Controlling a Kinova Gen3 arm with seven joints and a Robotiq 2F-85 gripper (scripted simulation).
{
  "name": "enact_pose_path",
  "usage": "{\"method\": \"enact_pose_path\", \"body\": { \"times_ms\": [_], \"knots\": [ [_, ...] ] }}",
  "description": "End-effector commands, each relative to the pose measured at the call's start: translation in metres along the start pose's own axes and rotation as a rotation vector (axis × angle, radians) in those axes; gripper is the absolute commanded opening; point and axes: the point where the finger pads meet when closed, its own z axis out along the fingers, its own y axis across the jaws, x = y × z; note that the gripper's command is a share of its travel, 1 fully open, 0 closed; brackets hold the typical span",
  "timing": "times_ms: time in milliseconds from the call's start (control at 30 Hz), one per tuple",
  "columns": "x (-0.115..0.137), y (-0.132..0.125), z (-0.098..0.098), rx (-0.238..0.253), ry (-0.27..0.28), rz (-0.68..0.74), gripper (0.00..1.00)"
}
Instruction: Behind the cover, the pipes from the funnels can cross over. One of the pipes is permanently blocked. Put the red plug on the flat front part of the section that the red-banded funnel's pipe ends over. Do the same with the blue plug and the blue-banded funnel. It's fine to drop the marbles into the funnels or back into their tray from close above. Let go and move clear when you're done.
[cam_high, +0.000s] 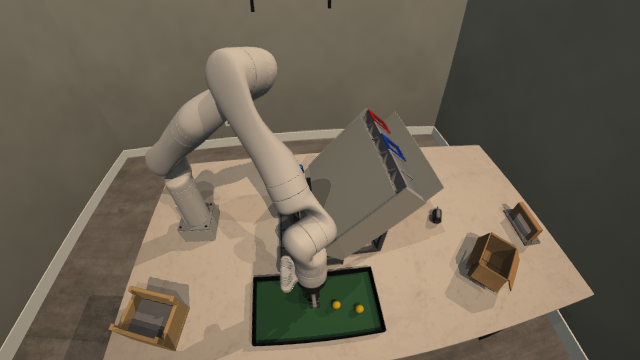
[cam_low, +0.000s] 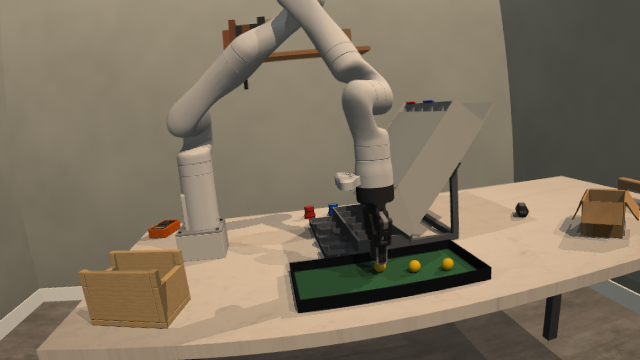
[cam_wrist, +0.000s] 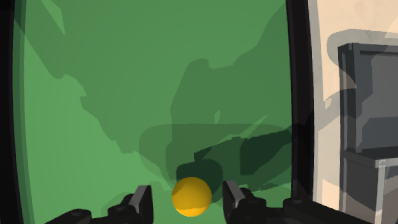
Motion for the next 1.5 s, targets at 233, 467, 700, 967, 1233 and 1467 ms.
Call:
{"method": "enact_pose_path", "body": {
  "times_ms": [233,467,700,967,1233,1467],
  "knots": [
    [-0.002,0.001,0.007,0.001,-0.002,0.0,0.5],
    [-0.002,0.001,0.007,0.001,-0.002,0.0,0.5],
    [-0.002,0.0,0.014,0.0,0.004,-0.003,0.5],
    [-0.002,0.0,0.014,0.0,0.004,-0.003,0.5],
    [-0.002,0.001,0.021,-0.003,0.011,-0.006,0.5],
    [-0.002,0.001,0.021,-0.003,0.011,-0.006,0.5]
  ]
}}
